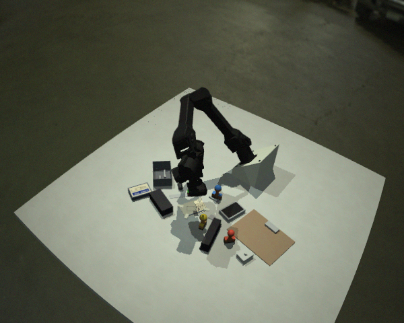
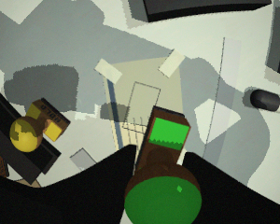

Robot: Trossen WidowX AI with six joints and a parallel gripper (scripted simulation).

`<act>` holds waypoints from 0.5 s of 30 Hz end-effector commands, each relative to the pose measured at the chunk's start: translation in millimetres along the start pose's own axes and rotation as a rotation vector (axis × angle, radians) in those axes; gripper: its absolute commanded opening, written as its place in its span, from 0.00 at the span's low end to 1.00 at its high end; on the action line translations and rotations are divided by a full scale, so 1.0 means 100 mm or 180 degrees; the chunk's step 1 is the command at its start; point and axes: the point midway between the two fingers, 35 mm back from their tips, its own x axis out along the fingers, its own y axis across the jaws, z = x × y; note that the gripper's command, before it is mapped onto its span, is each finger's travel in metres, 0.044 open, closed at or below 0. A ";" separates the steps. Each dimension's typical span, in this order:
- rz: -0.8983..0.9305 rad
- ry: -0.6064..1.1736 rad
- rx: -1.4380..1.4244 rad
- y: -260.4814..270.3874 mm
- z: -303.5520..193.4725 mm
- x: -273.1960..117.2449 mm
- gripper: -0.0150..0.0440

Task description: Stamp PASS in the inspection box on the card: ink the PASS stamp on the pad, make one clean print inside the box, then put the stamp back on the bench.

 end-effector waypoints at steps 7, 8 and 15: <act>-0.0006 0.0003 -0.0008 -0.45 0.00 -0.03 0.25; -0.0006 0.0003 -0.0008 -0.50 -0.01 -0.03 0.25; -0.0013 0.0003 -0.0006 -0.81 -0.06 -0.02 0.25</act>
